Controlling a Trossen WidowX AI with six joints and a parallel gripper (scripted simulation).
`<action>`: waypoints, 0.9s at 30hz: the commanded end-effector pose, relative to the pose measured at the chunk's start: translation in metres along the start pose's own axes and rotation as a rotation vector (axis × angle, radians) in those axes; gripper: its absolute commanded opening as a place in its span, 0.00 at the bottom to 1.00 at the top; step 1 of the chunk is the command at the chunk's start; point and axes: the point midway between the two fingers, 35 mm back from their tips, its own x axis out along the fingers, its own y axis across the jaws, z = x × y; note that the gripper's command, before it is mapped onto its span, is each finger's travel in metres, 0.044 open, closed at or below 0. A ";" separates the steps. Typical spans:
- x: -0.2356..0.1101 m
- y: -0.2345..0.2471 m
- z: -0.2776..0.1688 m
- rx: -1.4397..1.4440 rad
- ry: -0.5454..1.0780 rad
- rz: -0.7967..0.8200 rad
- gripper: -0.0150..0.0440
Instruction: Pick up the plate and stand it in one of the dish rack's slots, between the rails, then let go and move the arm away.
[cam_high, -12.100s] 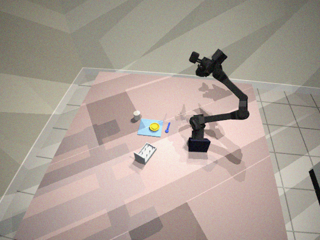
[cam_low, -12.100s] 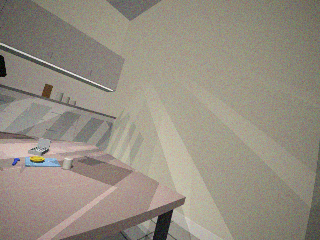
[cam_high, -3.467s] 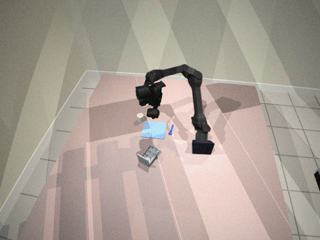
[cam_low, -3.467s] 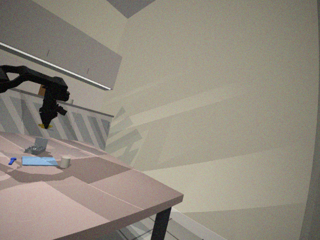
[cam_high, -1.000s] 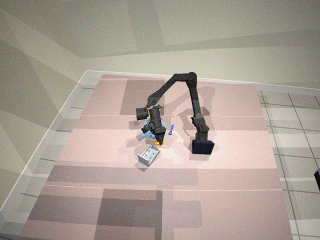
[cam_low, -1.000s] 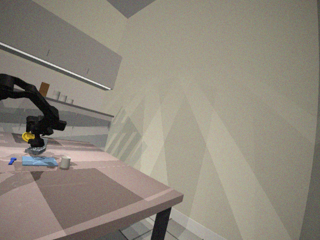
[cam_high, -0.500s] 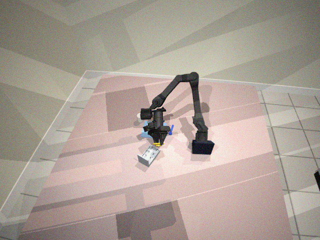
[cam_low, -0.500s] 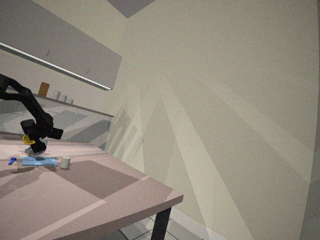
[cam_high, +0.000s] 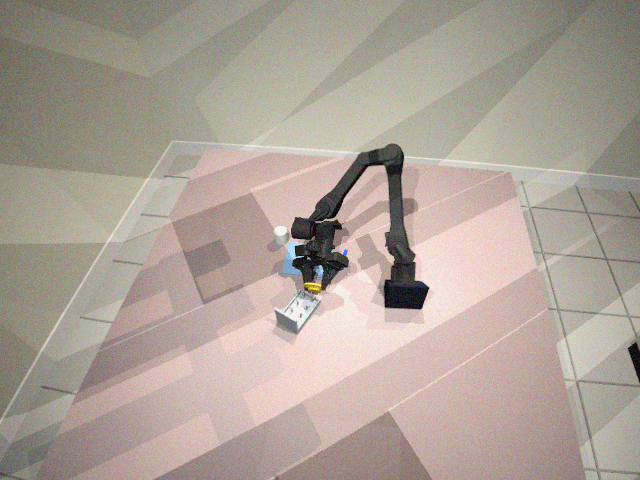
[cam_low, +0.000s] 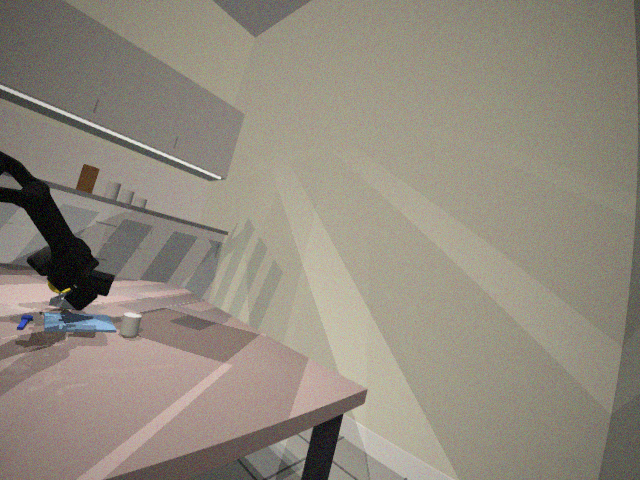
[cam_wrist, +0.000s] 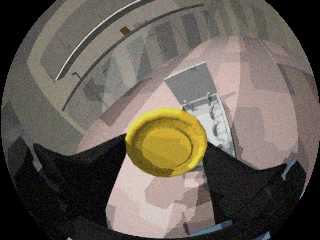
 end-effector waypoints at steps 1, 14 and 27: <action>-0.001 0.000 -0.002 -0.088 -0.064 -0.011 0.25; -0.013 -0.009 -0.010 -0.401 -0.253 -0.136 0.25; -0.023 -0.012 -0.016 -0.615 -0.344 -0.265 0.25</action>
